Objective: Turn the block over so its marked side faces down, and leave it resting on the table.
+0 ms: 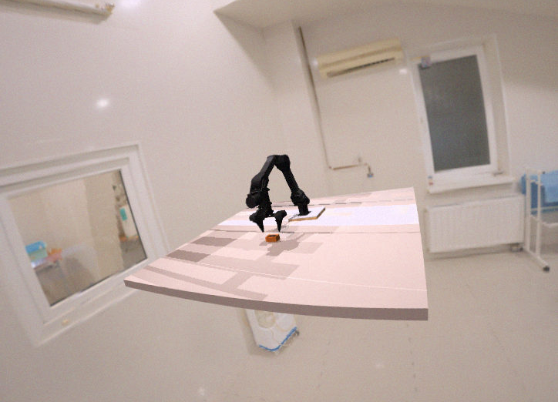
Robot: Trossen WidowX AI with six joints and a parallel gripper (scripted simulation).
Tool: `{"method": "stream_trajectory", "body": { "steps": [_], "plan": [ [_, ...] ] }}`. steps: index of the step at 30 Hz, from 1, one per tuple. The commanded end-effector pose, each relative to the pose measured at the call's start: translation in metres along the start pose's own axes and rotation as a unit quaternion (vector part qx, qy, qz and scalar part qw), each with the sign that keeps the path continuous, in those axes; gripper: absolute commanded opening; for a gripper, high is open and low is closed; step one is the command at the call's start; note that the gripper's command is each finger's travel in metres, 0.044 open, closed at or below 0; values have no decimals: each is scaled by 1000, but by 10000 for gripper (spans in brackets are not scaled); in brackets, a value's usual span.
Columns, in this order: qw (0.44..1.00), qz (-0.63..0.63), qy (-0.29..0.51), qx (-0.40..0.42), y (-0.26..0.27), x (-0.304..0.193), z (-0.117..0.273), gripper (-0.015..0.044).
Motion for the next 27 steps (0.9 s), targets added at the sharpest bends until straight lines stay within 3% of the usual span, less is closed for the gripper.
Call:
{"method": "stream_trajectory", "body": {
  "steps": [1, 23, 27],
  "plan": [
    [1000, 1, 0, -1, 0, -1, -7, 440],
    [1000, 1, 0, -1, 0, -1, -38, 440],
    [1000, 1, 0, -1, 0, -1, -38, 335]
  ]
}}
Point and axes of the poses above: the point midway between the two fingers, 35 mm back from their tips, its own z axis back along the fingers, its own y axis across the jaws, x = y × z, the point moved 6 cm from there along z, back along the fingers, and after that the axes turned 14 degrees about z, right-handed, at the moved point
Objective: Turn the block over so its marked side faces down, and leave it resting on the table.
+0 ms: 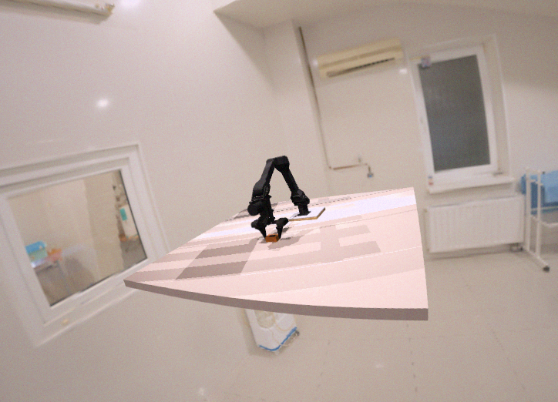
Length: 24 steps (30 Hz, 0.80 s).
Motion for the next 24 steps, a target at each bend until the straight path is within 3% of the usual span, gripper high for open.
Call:
{"method": "stream_trajectory", "body": {
  "steps": [1, 23, 24],
  "plan": [
    [1000, 1, 0, -1, 0, 0, -1, 309],
    [1000, 1, 0, -1, 0, 0, -1, 162],
    [1000, 1, 0, -1, 0, 0, 0, 136]
  ]
}}
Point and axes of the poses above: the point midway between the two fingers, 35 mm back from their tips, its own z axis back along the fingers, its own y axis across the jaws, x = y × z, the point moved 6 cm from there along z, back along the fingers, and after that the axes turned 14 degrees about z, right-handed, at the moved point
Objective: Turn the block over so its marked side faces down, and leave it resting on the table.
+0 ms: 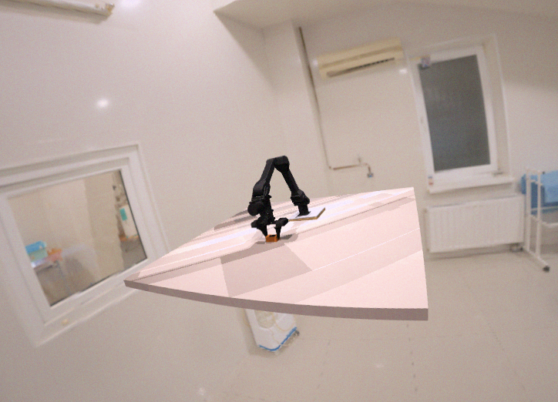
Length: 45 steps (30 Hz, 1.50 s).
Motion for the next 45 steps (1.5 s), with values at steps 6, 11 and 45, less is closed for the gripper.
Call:
{"method": "stream_trajectory", "body": {
  "steps": [6, 11, 45],
  "plan": [
    [1000, 1, -1, -1, 0, 0, 30, 0],
    [1000, 1, -12, -3, 0, -1, 29, 0],
    [962, 1, -264, -65, 8, -35, 13, 0]
  ]
}}
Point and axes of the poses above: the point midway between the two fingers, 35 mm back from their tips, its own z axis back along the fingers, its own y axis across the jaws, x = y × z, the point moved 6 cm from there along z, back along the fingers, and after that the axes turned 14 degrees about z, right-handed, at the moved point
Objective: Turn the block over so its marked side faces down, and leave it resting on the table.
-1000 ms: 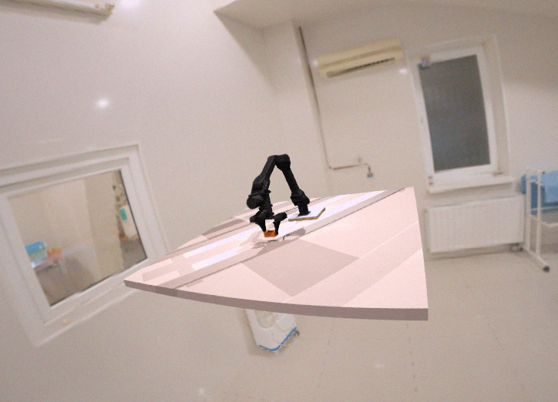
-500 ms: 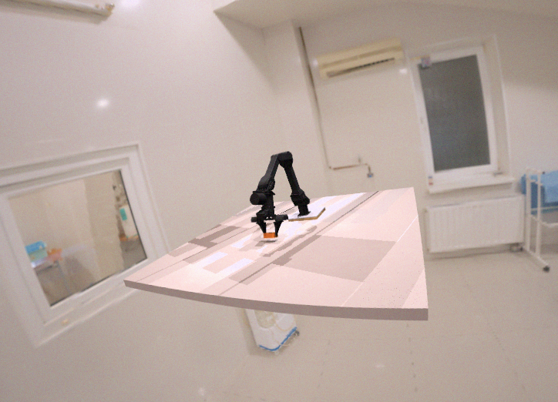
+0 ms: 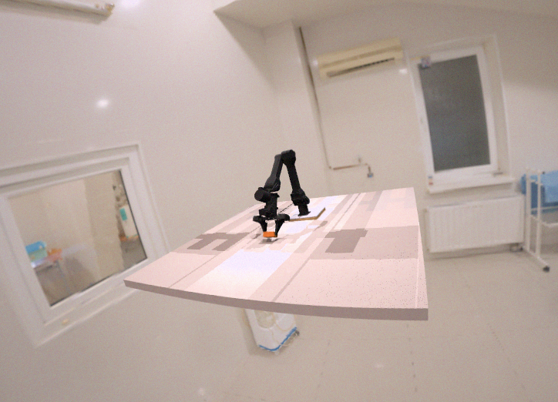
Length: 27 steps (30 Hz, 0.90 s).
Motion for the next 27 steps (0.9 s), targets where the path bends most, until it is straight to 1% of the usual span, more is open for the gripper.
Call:
{"method": "stream_trajectory", "body": {
  "steps": [1, 8, 18, 27],
  "plan": [
    [1000, 3, -29, -6, 2, -4, 3, 0],
    [999, 2, -50, -11, 2, -6, -1, 0],
    [992, -1, -120, -28, 2, -14, -27, 0],
    [982, -2, -182, -43, 4, -24, -40, 0]
  ]
}}
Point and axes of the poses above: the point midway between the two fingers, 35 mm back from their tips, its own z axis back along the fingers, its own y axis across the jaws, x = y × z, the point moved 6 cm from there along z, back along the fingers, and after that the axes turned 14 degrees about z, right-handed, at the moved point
